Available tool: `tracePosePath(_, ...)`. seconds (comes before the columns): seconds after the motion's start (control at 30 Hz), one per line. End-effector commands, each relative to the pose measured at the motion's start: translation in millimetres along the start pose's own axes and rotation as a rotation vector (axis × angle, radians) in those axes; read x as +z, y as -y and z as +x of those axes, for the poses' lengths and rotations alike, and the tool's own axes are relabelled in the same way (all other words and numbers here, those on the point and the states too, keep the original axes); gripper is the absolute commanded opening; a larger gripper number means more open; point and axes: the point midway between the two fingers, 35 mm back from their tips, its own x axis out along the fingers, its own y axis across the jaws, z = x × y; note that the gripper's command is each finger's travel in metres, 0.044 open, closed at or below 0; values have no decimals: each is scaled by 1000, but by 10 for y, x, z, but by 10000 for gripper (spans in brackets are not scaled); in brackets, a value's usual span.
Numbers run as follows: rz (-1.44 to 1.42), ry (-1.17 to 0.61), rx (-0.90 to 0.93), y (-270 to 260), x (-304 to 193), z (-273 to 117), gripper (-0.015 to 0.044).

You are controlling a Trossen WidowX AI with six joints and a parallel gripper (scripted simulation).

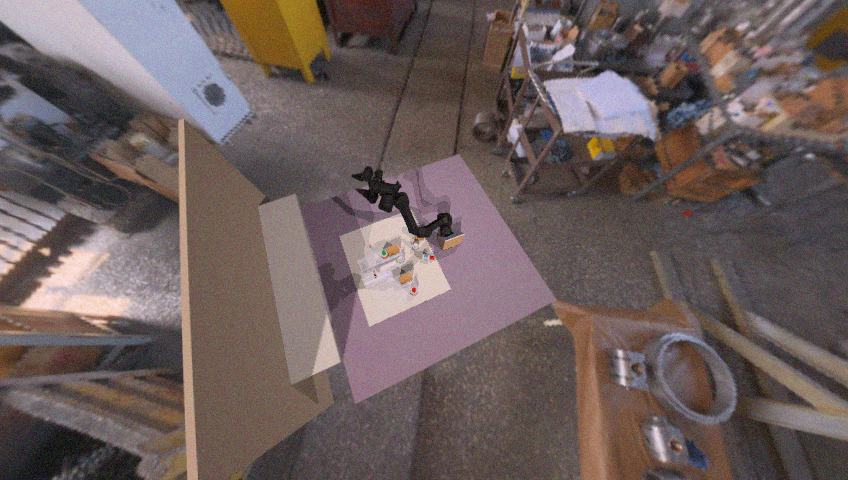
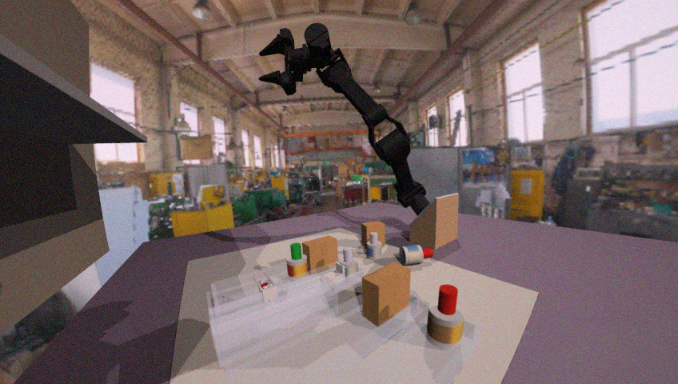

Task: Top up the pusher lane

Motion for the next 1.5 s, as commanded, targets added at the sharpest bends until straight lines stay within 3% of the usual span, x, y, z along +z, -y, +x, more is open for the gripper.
tracePosePath(0.0, 4, 0, 2, -8, 7, -4, 426)
tracePosePath(0.4, 388, -8, 170, -548, 573, -350, 440)
tracePosePath(0.6, 816, -59, 323, -1027, 1369, -824, 440)
tracePosePath(0.8, 1270, -102, 436, -1177, 2317, -1158, 440)
tracePosePath(1.13, 2036, -44, 537, -570, 3809, -1190, 440)
tracePosePath(1.47, 2627, 142, 461, 489, 4411, -751, 440)
